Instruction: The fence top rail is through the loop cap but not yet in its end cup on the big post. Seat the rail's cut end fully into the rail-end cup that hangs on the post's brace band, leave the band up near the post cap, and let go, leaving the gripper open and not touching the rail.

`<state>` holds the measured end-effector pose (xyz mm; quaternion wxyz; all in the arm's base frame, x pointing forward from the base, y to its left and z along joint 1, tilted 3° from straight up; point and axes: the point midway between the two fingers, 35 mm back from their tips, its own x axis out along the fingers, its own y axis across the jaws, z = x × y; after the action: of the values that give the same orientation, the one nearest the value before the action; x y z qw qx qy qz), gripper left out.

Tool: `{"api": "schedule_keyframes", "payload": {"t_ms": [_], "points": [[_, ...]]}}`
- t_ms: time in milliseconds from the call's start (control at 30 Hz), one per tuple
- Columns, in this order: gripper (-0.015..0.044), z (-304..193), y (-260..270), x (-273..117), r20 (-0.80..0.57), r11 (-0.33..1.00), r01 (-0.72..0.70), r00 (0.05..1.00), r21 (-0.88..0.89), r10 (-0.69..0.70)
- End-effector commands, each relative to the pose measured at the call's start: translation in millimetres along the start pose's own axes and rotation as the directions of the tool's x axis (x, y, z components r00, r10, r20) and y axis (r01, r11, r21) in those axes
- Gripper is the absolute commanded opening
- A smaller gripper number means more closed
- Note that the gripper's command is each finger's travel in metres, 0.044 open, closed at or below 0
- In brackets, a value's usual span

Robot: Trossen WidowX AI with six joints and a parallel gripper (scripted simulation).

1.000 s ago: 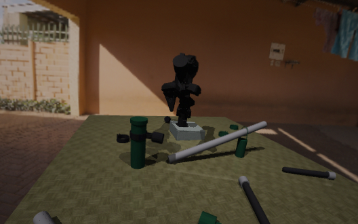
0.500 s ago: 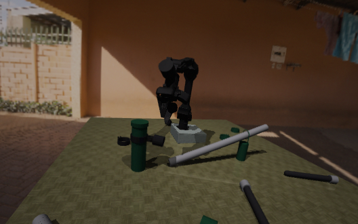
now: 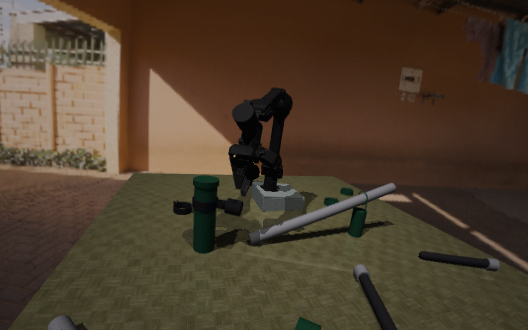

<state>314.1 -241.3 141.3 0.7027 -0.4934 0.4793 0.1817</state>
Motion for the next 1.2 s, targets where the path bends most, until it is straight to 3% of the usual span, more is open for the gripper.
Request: {"api": "schedule_keyframes", "payload": {"t_ms": [0, 1167], "points": [[0.0440, 0, 3, 8, 0.001, 1.000, -0.011, 1.000, -0.001, 0.011], [0.0440, 0, 4, 64, 0.001, 1.000, -0.009, 1.000, -0.001, 0.009]]}}
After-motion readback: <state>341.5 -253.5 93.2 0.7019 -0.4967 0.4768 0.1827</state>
